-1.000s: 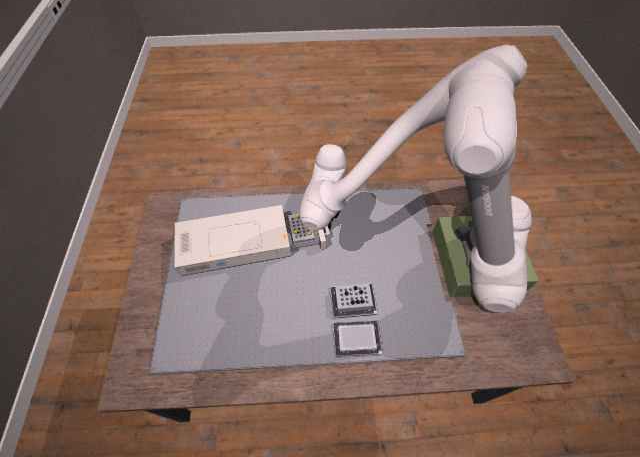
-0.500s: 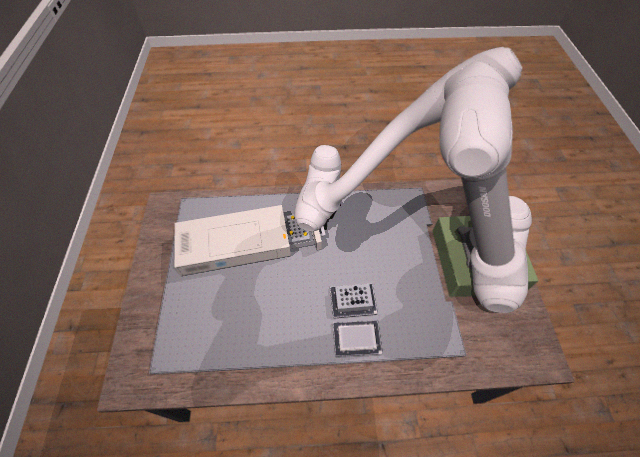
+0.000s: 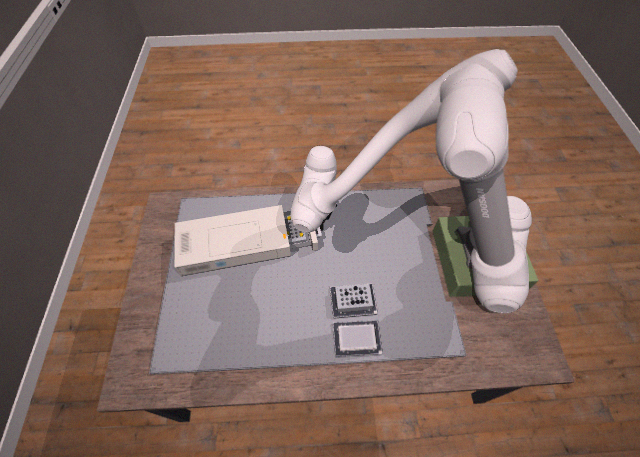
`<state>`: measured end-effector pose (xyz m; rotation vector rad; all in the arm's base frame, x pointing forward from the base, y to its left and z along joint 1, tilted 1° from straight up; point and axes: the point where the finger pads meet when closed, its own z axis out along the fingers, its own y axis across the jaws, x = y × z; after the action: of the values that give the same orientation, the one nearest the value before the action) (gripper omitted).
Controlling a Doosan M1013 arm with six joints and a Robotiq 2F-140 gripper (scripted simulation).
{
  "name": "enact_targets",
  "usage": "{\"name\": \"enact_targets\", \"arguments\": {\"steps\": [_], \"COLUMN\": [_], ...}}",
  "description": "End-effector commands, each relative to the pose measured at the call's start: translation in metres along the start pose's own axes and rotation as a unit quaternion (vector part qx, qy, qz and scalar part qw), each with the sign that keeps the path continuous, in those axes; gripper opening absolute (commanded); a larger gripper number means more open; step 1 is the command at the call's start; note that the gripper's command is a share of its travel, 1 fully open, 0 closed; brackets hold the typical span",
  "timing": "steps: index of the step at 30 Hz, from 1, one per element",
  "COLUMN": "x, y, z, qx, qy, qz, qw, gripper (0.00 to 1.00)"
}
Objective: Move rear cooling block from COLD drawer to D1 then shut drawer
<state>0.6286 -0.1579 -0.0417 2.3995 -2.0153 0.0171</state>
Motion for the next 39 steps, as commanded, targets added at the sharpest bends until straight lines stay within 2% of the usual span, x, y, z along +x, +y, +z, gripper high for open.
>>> {"name": "enact_targets", "arguments": {"steps": [1, 39], "x": [0.000, 0.000], "y": [-0.005, -0.048], "z": [-0.001, -0.001], "qx": [0.001, 0.001], "qy": [0.000, 0.000], "qz": [0.000, 0.000], "qw": [1.000, 1.000], "gripper": [0.10, 0.10]}}
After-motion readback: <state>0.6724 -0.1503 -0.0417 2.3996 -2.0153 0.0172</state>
